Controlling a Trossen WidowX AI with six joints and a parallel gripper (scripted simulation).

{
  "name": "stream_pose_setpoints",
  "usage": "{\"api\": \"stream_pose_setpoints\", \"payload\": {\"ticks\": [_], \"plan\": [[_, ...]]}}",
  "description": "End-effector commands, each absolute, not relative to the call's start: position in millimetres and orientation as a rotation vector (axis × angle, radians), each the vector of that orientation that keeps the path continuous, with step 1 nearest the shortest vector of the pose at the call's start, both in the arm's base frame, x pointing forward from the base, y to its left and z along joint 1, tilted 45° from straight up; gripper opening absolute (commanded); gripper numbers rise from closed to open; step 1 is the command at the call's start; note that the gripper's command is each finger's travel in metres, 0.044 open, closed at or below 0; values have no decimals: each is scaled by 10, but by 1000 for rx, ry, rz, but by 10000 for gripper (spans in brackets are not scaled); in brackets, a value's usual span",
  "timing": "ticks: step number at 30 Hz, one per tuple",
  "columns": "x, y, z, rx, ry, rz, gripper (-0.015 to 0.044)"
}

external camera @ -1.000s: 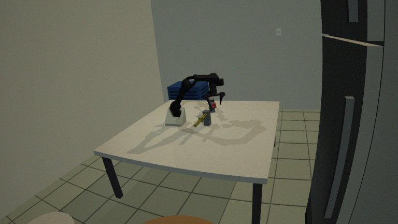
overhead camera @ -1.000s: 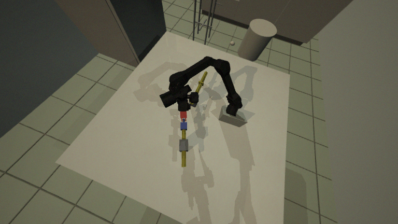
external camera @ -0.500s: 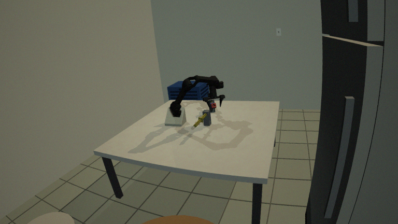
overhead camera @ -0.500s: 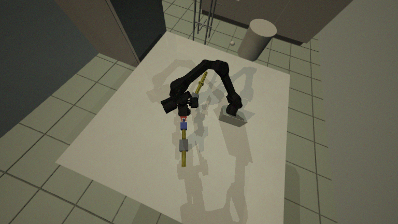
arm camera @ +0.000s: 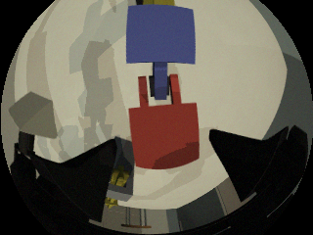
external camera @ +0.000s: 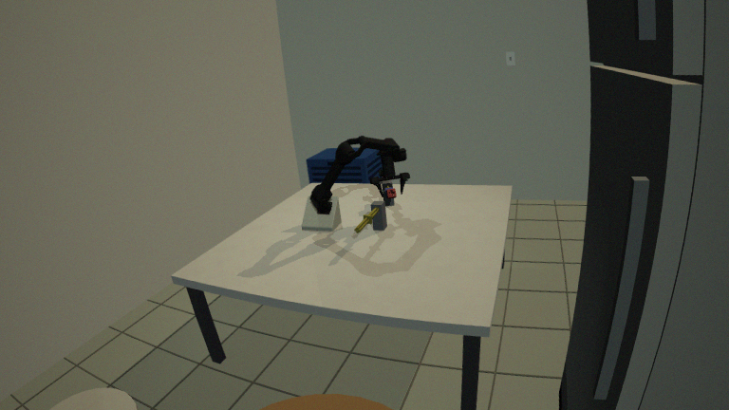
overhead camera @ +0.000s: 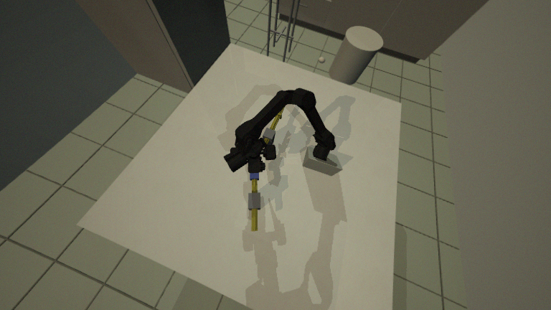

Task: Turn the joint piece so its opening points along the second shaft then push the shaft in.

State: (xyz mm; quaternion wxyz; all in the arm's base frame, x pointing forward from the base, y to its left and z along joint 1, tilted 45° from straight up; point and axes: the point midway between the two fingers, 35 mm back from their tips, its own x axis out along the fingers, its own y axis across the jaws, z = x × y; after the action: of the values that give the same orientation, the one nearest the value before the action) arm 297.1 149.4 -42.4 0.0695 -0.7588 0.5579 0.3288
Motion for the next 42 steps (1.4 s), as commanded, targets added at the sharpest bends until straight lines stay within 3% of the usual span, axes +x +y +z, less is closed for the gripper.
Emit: {"api": "stream_pose_setpoints", "payload": {"ticks": [1,13,23,42], "plan": [[2973,1417,-482,-2278,1693,994,440],[3001,1279,-579,-2279,1695,992,440],[3001,1279,-579,-2279,1695,992,182],[3001,1279,-579,-2279,1695,992,182]]}}
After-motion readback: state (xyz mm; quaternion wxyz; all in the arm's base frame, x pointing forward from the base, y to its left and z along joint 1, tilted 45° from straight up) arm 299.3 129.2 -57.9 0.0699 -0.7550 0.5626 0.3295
